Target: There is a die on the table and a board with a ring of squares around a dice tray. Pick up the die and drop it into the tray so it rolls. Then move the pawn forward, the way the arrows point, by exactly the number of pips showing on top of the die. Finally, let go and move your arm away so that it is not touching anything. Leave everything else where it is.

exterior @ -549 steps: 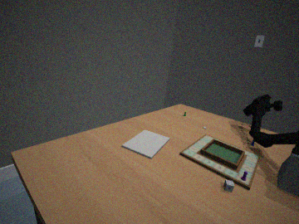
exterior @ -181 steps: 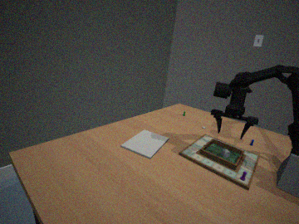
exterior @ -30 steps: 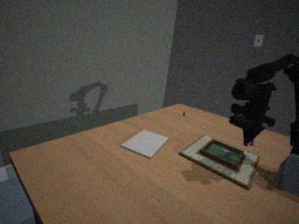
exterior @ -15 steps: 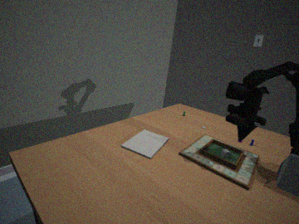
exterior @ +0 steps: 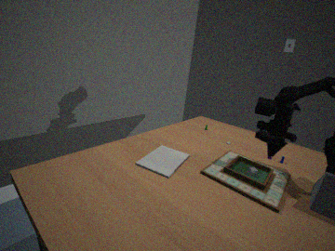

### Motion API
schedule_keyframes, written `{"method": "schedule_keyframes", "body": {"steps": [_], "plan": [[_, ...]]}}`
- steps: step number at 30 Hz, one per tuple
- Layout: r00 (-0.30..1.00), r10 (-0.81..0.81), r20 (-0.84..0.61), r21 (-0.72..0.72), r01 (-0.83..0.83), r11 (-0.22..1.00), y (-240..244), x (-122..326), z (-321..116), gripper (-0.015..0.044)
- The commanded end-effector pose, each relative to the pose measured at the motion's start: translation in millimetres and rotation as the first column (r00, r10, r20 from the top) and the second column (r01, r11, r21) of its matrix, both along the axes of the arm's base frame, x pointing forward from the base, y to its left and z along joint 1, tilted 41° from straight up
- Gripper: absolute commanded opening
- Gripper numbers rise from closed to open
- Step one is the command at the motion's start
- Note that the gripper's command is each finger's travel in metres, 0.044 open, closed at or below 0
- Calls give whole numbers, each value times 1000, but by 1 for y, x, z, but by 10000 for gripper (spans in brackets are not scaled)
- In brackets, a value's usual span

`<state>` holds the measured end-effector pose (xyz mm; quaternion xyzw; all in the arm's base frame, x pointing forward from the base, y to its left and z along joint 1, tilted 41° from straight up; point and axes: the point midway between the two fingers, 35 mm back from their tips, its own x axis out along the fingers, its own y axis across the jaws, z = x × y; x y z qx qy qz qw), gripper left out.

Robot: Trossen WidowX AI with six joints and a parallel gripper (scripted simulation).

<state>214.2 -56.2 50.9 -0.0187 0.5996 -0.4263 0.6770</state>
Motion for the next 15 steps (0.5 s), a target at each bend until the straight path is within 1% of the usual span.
{"method": "schedule_keyframes", "body": {"steps": [1,9,15], "plan": [[1000,0,9,-18,0,1000,-19,-6,8,0],[1000,-13,-2,-55,13,998,-51,-24,20,0],[1000,-15,-4,-58,15,998,-57,-26,18,0]]}}
